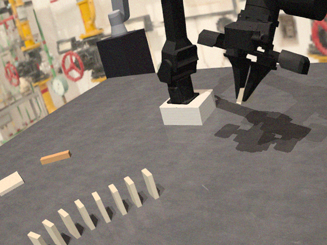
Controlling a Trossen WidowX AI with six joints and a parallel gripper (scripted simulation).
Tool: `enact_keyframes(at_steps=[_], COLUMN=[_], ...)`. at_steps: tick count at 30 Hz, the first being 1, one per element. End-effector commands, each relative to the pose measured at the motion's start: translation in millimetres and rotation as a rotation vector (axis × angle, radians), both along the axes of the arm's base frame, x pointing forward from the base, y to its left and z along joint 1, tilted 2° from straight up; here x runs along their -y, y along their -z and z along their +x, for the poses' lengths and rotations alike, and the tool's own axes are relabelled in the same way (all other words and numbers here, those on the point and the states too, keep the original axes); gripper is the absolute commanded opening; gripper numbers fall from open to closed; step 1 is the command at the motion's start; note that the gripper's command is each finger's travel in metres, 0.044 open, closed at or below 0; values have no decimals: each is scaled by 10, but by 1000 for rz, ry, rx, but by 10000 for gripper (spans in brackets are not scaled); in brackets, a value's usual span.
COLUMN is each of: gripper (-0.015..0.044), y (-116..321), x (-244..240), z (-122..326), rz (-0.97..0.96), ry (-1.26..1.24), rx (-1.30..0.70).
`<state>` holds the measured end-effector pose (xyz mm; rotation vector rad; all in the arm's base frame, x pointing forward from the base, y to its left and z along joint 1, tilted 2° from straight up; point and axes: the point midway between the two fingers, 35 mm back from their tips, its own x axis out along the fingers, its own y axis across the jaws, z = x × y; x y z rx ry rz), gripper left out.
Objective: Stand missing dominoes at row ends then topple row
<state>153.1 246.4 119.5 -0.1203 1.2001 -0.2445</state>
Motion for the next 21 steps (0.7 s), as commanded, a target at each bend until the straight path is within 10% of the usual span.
enact_keyframes(at_steps=[1, 21], gripper=[22, 22], y=[60, 73], x=[38, 26], z=[3, -73], rz=[-42, -38], ry=[18, -68], rx=[108, 780])
